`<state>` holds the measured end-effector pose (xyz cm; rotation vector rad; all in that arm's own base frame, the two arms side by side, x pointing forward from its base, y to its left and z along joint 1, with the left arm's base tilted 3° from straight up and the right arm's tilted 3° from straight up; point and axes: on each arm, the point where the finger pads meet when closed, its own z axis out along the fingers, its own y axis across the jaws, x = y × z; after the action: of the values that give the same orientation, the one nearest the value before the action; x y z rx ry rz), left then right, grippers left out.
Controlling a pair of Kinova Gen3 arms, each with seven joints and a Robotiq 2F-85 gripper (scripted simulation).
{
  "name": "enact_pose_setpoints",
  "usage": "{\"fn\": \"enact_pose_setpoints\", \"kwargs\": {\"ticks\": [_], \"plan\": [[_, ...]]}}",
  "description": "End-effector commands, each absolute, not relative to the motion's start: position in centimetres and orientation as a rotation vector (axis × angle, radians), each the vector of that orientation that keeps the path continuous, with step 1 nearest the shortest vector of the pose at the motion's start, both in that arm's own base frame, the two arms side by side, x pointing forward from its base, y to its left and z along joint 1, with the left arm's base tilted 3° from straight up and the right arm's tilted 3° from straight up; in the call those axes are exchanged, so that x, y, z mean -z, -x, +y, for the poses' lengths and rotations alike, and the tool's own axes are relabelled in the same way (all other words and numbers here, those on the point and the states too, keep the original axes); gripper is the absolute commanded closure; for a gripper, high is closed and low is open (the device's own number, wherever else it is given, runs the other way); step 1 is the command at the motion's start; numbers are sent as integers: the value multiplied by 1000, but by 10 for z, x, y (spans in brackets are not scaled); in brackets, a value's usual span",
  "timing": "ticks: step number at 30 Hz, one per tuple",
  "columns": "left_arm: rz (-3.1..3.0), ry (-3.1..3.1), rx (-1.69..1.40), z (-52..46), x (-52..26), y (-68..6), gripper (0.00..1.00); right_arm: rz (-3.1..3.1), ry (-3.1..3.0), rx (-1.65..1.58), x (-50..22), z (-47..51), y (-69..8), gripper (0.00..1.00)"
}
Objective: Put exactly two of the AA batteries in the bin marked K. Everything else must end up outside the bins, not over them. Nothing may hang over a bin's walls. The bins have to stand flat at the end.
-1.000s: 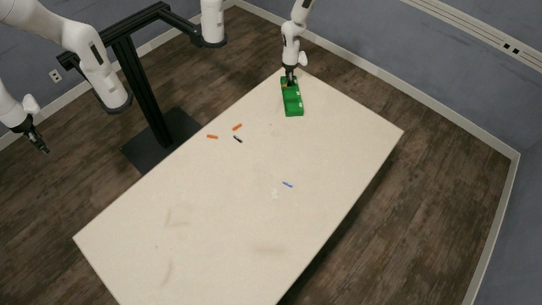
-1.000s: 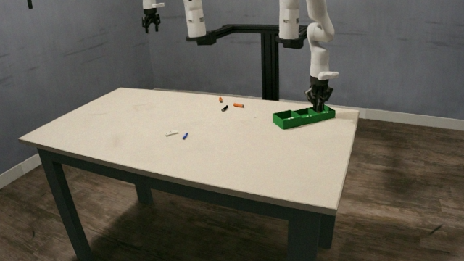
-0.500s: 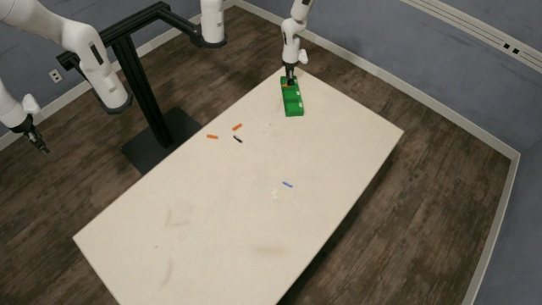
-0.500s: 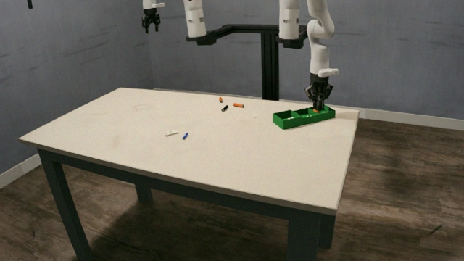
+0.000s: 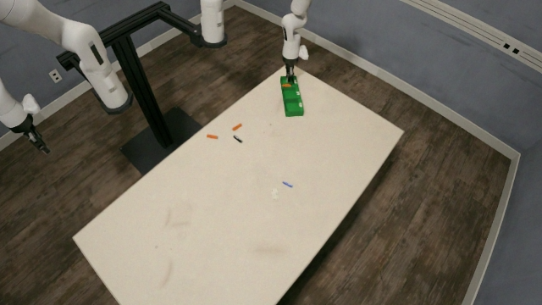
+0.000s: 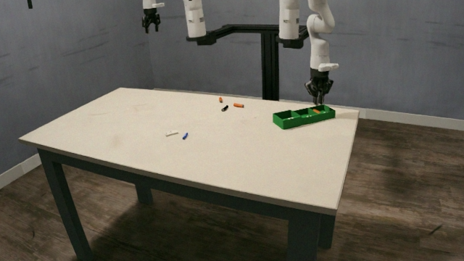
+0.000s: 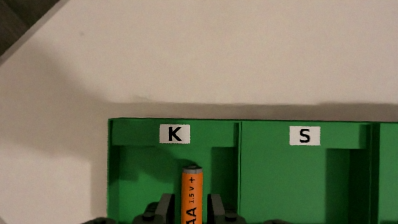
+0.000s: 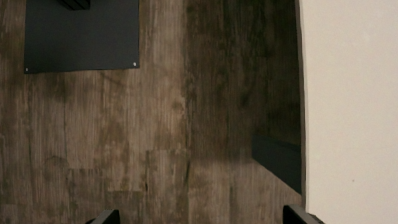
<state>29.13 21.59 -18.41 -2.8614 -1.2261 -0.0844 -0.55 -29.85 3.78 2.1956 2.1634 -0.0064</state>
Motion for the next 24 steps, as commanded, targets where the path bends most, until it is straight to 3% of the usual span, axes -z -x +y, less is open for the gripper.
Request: {"fn": "enact_pose_setpoints", "kwargs": {"ticks": [1, 6, 7, 14, 24], "plan": [[-1226, 2861, 86, 216, 173, -291, 722, 2163, -2195, 7, -38, -299, 5, 2], [-1226, 2861, 86, 216, 173, -291, 722, 2163, -2195, 7, -38, -299, 5, 2], [-1154, 2890, 85, 208, 173, -291, 646, 2163, -2195, 7, -38, -299, 5, 2], [-791, 3003, 78, 166, 174, -287, 646, 2163, -2195, 7, -38, -299, 5, 2], [-779, 3006, 78, 83, 176, -280, 646, 2163, -2195, 7, -38, -299, 5, 2]]}}
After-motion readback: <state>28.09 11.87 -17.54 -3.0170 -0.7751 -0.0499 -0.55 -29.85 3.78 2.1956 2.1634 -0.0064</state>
